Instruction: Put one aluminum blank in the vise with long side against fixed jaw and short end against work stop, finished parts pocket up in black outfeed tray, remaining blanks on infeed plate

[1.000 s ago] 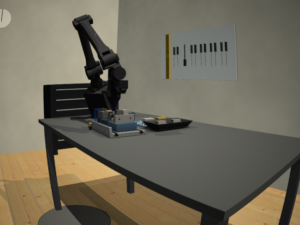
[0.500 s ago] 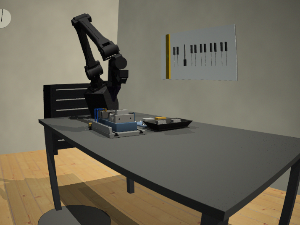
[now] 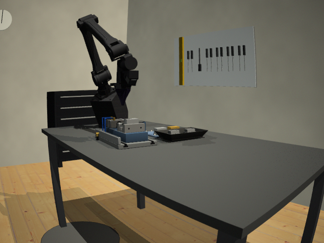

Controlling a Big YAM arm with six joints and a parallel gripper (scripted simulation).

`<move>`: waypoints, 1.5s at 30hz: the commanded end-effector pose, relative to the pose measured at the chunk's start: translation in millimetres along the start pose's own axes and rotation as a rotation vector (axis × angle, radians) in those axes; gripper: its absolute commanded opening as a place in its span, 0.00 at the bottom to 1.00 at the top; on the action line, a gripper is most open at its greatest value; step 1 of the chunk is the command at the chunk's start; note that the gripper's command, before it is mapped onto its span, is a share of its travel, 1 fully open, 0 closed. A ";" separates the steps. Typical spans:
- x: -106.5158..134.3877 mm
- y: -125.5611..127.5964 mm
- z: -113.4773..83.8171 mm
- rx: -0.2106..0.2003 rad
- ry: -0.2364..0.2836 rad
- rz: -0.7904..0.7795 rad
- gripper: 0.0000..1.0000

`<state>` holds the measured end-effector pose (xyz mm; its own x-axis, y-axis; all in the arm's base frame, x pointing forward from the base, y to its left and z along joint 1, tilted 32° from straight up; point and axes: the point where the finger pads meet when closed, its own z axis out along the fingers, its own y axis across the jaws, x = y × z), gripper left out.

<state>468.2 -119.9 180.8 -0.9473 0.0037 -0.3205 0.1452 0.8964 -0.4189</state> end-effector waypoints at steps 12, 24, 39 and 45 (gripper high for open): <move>-19.9 -5.0 -9.2 0.004 -0.023 0.019 0.00; -19.7 -4.8 -8.3 0.004 -0.021 0.018 0.00; -19.7 -4.8 -8.2 0.004 -0.020 0.018 0.00; -19.7 -4.8 -8.2 0.004 -0.020 0.018 0.00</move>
<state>468.0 -119.9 180.7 -0.9473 0.0047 -0.3203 0.1460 0.8964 -0.4186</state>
